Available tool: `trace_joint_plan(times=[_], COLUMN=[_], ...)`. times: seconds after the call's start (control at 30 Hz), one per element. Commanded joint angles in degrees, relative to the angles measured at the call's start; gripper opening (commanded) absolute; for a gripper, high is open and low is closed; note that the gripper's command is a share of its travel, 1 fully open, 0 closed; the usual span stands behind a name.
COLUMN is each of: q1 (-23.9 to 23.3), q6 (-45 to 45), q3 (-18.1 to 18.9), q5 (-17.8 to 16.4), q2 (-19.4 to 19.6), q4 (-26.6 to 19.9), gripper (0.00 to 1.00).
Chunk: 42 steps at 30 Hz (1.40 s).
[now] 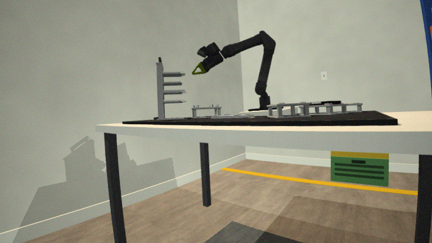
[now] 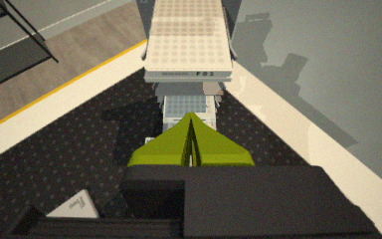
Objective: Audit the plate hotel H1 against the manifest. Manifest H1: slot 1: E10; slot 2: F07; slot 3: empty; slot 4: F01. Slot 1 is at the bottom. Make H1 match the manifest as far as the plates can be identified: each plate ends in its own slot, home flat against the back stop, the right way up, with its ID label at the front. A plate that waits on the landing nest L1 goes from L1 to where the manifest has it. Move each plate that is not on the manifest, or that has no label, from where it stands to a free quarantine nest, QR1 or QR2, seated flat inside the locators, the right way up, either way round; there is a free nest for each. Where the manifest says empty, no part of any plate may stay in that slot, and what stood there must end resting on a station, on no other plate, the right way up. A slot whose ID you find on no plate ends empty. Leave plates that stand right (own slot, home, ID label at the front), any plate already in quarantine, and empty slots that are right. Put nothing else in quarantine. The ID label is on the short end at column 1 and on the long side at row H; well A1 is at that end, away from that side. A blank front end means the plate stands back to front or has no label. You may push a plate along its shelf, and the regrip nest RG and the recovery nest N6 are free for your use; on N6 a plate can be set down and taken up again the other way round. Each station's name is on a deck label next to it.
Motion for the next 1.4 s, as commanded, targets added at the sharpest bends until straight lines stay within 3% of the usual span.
trace_joint_plan(times=[0.0,1.2,1.37], q1=[-0.59,-7.03,-7.15], q6=[-0.37,-3.97,-4.04], q3=[-0.22,-6.34,-6.40], q5=[-0.88,-6.45,-6.55], q2=[-1.35,-12.10,-12.24], q4=[-0.92,-7.17,-7.28], gripper=[0.00,0.00,0.00])
